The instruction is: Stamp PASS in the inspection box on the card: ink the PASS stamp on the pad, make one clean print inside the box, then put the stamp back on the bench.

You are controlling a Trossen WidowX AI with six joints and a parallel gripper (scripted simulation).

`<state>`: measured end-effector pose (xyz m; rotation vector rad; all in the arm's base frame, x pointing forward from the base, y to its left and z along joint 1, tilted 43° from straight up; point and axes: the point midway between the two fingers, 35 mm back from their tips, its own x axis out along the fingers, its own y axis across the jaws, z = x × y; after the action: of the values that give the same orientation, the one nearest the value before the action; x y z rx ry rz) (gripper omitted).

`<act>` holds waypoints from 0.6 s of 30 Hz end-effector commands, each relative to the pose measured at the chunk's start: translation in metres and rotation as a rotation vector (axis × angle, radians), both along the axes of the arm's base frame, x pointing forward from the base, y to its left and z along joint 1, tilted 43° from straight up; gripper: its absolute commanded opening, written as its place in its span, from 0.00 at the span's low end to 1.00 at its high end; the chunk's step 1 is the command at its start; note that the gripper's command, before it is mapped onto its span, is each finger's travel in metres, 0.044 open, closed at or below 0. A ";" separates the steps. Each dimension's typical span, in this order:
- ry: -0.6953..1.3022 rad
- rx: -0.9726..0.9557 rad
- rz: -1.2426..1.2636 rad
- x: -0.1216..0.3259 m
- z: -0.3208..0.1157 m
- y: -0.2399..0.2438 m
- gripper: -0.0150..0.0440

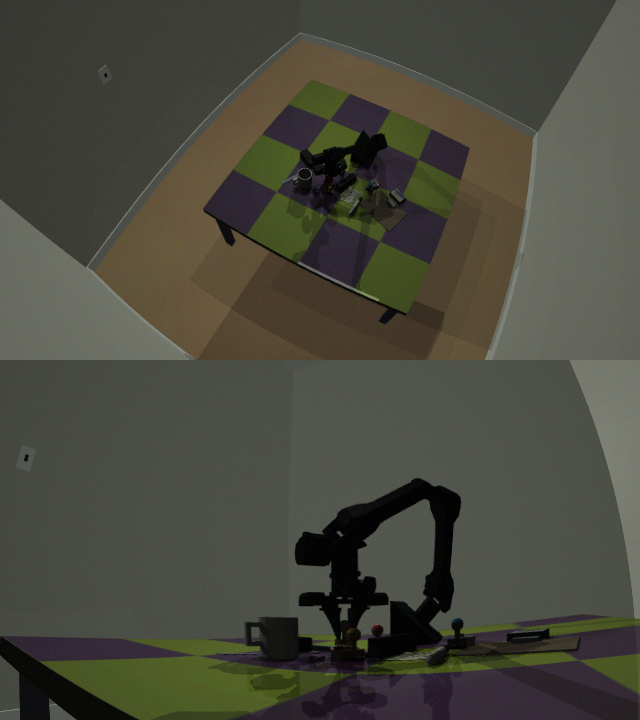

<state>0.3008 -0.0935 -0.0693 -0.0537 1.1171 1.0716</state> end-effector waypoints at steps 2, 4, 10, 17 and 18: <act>-0.001 0.005 -0.002 0.001 0.000 0.002 0.25; -0.001 0.005 -0.002 0.001 0.001 0.001 0.25; -0.001 0.005 -0.002 0.001 0.003 -0.001 0.25; -0.001 0.005 -0.002 0.001 0.005 -0.003 0.25; -0.001 0.005 -0.002 0.001 0.006 -0.004 0.25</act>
<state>0.3006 -0.0956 -0.0654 -0.0429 1.1201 1.0701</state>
